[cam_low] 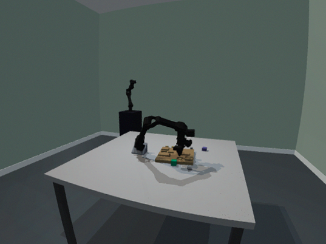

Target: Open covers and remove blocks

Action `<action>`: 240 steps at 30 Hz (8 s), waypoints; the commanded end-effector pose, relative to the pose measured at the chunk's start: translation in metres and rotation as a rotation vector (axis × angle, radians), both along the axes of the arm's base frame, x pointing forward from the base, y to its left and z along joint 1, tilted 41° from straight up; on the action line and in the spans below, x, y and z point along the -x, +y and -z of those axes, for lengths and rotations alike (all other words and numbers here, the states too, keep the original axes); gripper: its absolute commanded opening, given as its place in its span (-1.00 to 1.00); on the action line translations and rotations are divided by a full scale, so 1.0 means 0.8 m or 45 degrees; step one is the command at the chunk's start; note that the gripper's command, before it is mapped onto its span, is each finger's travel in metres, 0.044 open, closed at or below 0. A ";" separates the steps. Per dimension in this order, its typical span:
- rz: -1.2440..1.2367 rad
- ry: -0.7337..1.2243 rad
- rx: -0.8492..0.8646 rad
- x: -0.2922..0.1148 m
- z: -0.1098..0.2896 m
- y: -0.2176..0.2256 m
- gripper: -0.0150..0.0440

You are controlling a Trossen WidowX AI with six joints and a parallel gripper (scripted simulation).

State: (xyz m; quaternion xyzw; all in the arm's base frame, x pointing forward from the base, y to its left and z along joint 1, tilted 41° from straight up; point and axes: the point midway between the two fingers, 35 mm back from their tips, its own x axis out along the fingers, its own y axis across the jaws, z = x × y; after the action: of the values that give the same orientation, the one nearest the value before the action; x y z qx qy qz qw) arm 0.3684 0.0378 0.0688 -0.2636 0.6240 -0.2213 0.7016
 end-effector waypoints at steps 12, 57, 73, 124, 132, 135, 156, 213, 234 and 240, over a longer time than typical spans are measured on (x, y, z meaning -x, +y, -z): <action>0.206 -0.176 -0.030 0.000 0.000 -0.001 0.00; 0.206 -0.177 -0.029 -0.004 0.019 -0.018 0.00; 0.206 -0.177 -0.029 -0.004 0.019 -0.018 0.00; 0.209 -0.186 -0.037 -0.005 0.012 -0.011 -0.22; 0.208 -0.182 -0.035 -0.003 0.003 -0.003 -0.22; 0.207 -0.181 -0.034 -0.002 -0.001 0.000 -0.22; 0.206 -0.175 -0.033 0.003 -0.034 0.030 -0.22; 0.206 -0.172 -0.023 0.090 -0.180 -0.104 -0.22; 0.206 -0.172 -0.027 0.083 -0.157 -0.125 -0.22; 0.207 -0.172 -0.027 0.081 -0.148 -0.132 -0.22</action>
State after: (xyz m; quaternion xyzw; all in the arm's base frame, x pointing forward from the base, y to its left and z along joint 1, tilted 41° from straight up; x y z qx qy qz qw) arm 0.3042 -0.0638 0.1934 -0.1880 0.5936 -0.2898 0.7269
